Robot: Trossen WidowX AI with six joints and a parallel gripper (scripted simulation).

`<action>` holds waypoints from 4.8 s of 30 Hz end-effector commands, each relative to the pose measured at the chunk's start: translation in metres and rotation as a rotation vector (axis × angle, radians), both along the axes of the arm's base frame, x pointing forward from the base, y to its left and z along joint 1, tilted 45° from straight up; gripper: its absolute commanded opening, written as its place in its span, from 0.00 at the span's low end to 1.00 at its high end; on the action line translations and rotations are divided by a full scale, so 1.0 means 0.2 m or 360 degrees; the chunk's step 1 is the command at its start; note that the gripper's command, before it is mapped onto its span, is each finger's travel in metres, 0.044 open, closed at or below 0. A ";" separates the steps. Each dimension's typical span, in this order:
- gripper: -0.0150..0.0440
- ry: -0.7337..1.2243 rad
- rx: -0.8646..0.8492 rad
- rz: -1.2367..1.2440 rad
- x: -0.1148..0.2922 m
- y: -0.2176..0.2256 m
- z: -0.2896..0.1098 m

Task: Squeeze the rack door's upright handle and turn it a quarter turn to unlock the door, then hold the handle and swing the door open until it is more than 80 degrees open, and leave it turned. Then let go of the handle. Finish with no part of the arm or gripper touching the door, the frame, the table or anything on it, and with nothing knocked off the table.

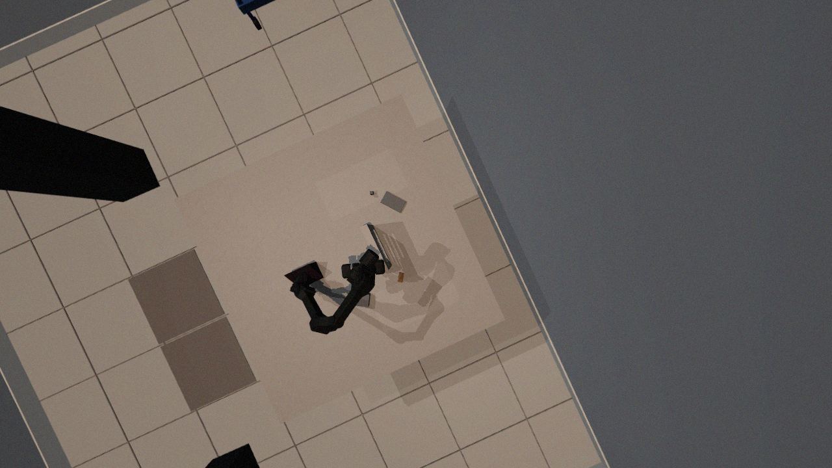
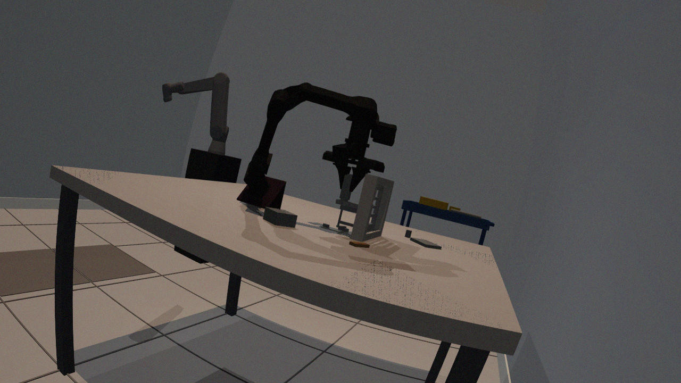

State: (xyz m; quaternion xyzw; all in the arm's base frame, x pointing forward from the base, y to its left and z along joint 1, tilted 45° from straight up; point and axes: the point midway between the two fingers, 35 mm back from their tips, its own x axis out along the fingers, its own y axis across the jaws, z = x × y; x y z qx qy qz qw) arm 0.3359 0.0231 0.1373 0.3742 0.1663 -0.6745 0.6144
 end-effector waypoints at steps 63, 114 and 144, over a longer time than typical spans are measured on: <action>0.76 0.2713 -0.0129 0.2743 0.00 0.00 -0.01; 0.30 0.4069 -0.0201 0.4116 0.00 0.00 -0.01; 0.30 0.3512 -0.0168 0.3555 -0.14 0.04 -0.06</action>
